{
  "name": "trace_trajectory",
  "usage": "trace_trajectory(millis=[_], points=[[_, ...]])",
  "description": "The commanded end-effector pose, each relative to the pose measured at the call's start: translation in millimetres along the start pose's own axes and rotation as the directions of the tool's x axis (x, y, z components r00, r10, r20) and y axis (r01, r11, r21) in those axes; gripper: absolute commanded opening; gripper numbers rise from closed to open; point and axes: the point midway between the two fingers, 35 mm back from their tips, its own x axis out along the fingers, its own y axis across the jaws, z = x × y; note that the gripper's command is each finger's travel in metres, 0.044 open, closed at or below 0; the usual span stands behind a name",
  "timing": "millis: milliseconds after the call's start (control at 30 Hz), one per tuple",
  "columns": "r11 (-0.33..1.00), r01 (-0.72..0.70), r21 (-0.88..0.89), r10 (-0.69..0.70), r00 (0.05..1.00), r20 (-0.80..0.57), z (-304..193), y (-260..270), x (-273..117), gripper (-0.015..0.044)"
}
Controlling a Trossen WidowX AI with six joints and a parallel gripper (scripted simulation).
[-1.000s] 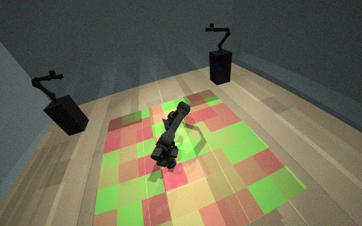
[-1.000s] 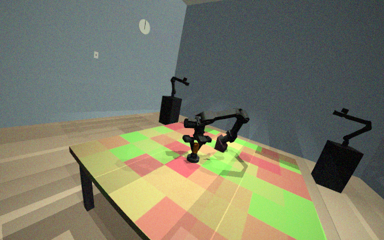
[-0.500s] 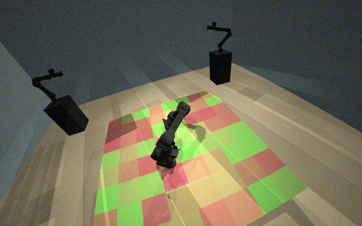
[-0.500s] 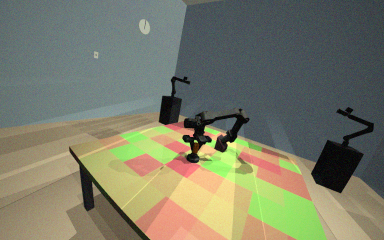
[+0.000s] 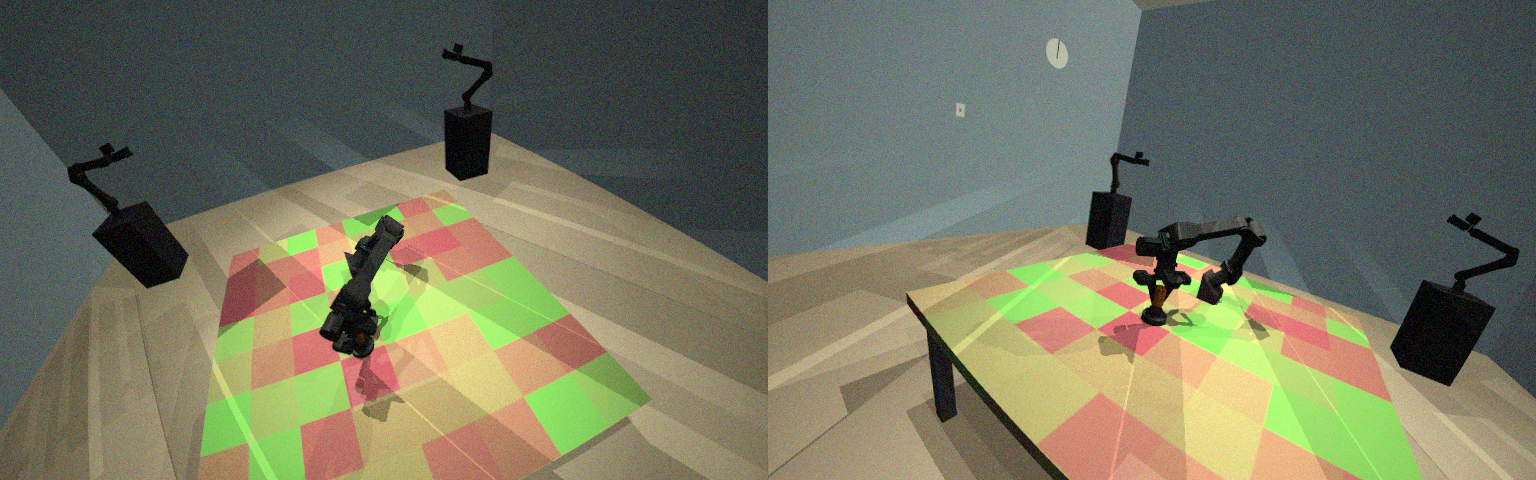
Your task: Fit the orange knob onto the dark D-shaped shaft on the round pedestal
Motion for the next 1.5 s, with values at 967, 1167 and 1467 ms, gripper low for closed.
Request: trace_trajectory(millis=[967,1167,1467], points=[[0.999,0.001,-0.036,-0.001,1.000,0.001,-1.0,-0.1,-3.8,0.0000],[0.999,0.001,-0.036,-0.001,1.000,0.001,-1.4,0.0,-1.1,0.0000],[0.999,0.001,-0.036,-0.001,1.000,0.001,-1.0,0.2,-2.8,0.0000]])
